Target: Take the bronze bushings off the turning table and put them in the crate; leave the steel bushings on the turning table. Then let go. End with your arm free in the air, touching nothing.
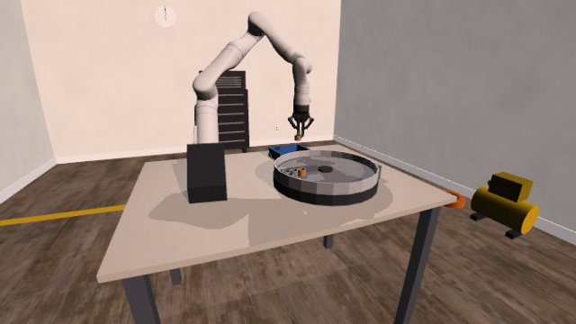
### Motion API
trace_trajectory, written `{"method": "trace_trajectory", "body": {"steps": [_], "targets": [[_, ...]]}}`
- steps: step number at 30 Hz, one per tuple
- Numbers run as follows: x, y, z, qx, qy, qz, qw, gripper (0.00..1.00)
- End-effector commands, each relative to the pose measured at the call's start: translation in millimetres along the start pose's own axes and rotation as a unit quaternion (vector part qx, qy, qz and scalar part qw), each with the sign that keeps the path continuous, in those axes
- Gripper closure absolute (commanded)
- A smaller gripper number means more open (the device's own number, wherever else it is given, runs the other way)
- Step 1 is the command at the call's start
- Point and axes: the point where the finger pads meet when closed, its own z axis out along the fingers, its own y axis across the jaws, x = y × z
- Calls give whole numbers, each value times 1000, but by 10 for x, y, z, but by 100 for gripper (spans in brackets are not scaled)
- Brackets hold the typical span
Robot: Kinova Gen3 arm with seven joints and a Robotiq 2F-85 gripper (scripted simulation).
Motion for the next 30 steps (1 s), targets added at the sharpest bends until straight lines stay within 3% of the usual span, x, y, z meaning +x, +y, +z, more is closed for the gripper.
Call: {"method": "trace_trajectory", "body": {"steps": [1,5,17,22,30], "targets": [[111,-8,-7,-1,0,0,1000,100],[552,-60,-7,-1,0,0,1000,100],[552,-60,-7,-1,0,0,1000,100],[1101,-124,-7,-1,0,0,1000,100],[1101,-124,-7,-1,0,0,1000,100]]}}
